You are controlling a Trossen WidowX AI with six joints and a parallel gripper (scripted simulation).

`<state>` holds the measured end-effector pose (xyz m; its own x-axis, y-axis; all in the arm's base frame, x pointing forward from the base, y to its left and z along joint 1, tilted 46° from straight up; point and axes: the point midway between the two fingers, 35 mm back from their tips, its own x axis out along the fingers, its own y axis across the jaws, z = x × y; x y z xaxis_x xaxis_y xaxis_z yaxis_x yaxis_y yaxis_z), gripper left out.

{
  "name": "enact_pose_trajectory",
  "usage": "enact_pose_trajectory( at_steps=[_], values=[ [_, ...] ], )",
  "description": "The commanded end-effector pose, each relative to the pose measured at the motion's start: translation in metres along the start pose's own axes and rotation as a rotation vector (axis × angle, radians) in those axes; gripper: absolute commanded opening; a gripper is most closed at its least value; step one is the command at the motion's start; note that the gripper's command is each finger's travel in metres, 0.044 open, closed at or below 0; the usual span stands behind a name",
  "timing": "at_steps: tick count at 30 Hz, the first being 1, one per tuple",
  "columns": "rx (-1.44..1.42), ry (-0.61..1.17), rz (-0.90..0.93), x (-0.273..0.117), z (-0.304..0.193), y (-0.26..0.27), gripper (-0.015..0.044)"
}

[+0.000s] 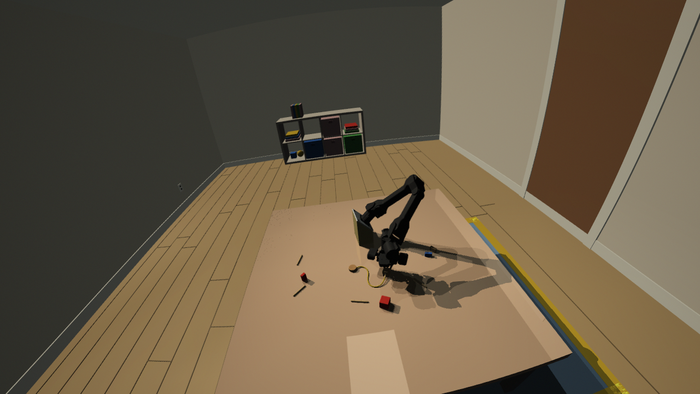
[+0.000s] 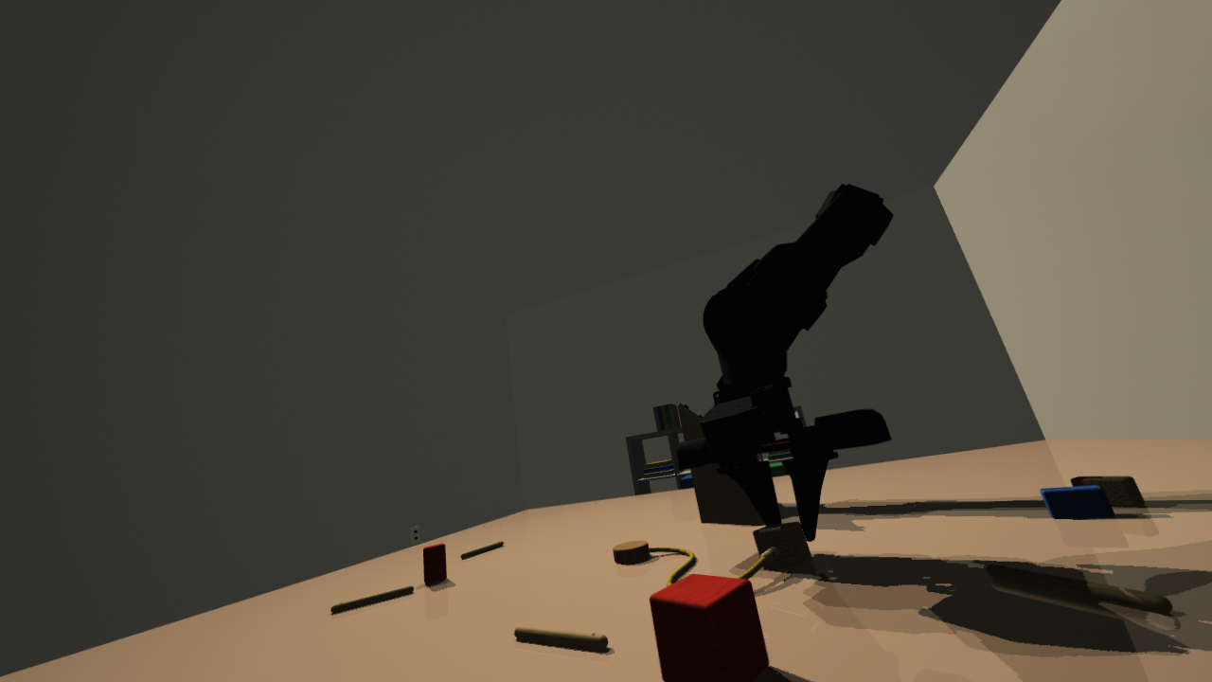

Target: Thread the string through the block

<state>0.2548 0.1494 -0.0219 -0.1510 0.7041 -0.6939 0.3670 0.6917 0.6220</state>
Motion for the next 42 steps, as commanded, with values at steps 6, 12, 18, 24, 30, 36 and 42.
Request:
enact_pose_trajectory(
  at_steps=[6,12,18,24,30,36,42],
  values=[
    [-0.012,0.016,-0.004,0.0057,-0.0033,0.0014,0.0124],
    [0.000,0.000,0.000,0.0000,0.0000,0.0000,0.0118],
    [0.000,0.000,0.000,0.0000,0.0000,0.0000,0.0078],
    [0.000,0.000,0.000,0.0000,0.0000,0.0000,0.0038],
    [0.000,0.000,0.000,0.0000,0.0000,0.0000,0.0000],
    [0.000,0.000,0.000,0.0000,0.0000,0.0000,0.0000],
    [0.000,0.000,0.000,0.0000,0.0000,0.0000,0.0000]
  ],
)
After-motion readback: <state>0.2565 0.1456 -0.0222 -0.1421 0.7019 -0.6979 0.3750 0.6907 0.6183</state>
